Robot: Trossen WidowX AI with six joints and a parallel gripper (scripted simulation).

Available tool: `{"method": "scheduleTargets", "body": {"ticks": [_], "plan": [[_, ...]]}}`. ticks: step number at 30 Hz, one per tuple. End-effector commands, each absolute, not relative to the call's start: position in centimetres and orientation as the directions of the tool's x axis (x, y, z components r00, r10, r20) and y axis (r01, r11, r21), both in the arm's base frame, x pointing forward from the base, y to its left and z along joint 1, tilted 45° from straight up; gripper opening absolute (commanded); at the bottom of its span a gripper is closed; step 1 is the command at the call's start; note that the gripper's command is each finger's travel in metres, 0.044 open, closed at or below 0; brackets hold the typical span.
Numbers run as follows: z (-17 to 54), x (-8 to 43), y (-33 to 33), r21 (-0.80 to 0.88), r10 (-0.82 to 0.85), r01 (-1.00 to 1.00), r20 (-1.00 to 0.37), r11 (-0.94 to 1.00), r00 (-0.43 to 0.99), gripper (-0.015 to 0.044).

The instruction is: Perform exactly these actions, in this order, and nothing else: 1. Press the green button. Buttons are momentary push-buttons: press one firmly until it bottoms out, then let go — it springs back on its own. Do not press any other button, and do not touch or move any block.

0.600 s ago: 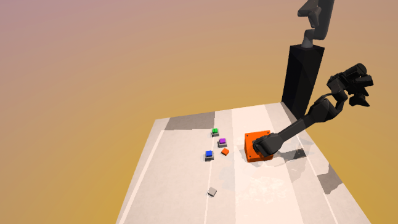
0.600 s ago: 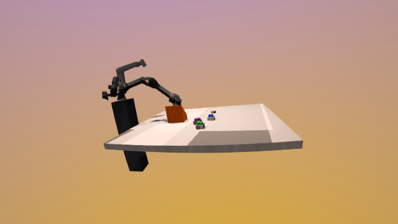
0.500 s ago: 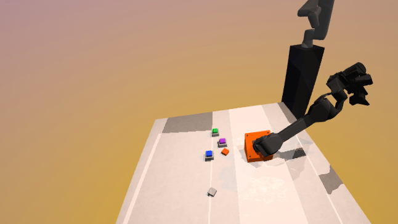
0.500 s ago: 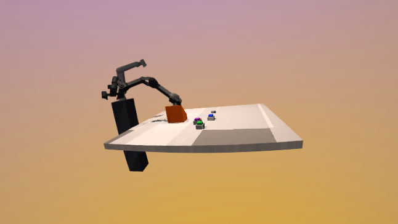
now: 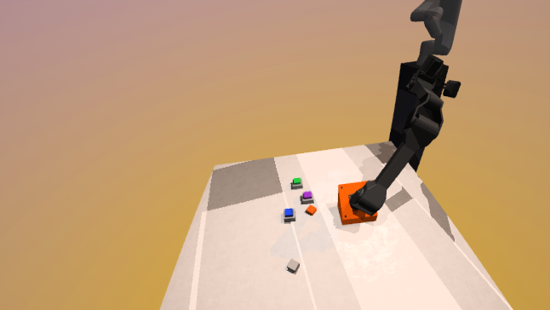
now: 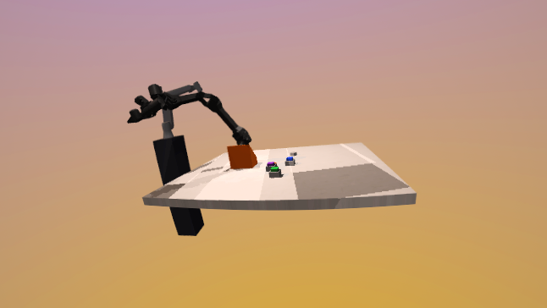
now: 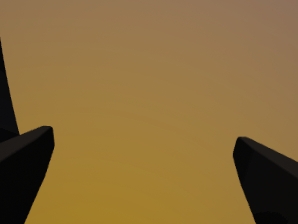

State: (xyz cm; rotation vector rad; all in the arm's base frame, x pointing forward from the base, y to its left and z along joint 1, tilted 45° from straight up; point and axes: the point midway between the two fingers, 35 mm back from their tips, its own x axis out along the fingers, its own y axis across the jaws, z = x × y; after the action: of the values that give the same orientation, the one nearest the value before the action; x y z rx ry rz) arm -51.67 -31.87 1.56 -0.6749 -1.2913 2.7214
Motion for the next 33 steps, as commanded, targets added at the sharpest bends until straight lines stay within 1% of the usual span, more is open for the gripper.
{"method": "scheduleTargets", "body": {"ticks": [1, 5, 9, 12, 16, 20, 25, 29, 33], "plan": [[-1.4, -46.8, -36.8, -0.768, 0.09, 0.374, -0.485, -0.52, -0.87, 0.04], [-3.9, -40.9, -41.3, -0.74, -0.036, 0.576, -0.603, -0.347, -0.797, 0.04], [-6.3, -34.2, -44.6, -0.672, -0.124, 0.727, -0.716, -0.14, -0.687, 0.04], [-7.9, -28.7, -46.2, -0.597, -0.161, 0.802, -0.794, 0.028, -0.586, 0.04], [-9.7, -21.2, -47.1, -0.468, -0.169, 0.847, -0.883, 0.253, -0.437, 0.04], [-11.1, -13.6, -46.6, -0.311, -0.127, 0.83, -0.95, 0.463, -0.285, 0.04], [-12.1, -4.3, -44.1, -0.085, -0.01, 0.731, -0.994, 0.677, -0.107, 0.04], [-12.2, 2.6, -40.7, 0.108, 0.128, 0.603, -0.992, 0.79, 0.01, 0.04], [-11.6, 8.9, -36.1, 0.304, 0.294, 0.448, -0.951, 0.841, 0.094, 0.04]]}}
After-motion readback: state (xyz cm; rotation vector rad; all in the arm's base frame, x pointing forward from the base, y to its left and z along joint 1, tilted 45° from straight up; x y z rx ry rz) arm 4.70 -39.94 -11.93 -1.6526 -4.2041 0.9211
